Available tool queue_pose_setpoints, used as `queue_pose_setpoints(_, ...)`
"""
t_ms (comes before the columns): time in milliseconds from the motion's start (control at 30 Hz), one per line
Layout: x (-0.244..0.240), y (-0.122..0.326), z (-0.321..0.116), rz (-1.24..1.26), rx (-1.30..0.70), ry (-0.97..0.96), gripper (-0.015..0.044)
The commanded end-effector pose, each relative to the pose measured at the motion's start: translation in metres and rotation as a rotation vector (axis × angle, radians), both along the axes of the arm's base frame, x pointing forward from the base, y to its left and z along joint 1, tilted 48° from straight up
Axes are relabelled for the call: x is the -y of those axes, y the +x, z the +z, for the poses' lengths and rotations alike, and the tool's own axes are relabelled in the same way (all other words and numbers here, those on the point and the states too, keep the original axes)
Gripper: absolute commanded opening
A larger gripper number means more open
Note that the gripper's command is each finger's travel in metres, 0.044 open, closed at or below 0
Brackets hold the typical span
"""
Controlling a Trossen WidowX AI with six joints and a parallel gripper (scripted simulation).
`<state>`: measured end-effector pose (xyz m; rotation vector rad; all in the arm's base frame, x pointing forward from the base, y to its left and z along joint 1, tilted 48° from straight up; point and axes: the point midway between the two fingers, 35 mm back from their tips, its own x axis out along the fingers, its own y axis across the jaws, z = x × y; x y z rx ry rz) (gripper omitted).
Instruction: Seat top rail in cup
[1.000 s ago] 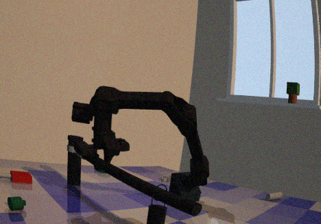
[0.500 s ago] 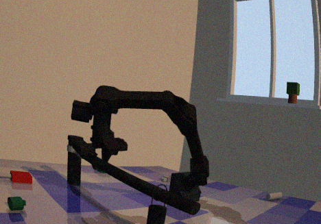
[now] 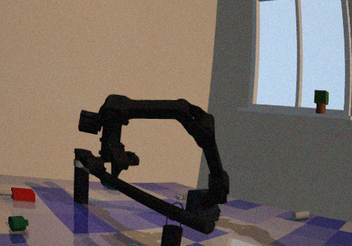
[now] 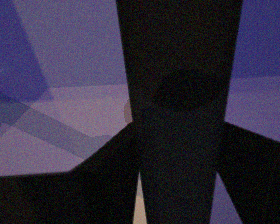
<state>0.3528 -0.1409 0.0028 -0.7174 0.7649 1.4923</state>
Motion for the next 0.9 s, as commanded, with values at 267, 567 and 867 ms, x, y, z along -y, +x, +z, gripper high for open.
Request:
queue_pose_setpoints(267, 0.014, -0.003, -0.011, -0.005, -0.006, -0.014, 0.0)
queue_pose_setpoints(567, 0.021, 0.001, -0.014, -0.005, -0.006, -0.014, 0.0)
queue_pose_setpoints(867, 0.008, -0.001, -0.011, 0.007, -0.013, 0.008, 0.0)
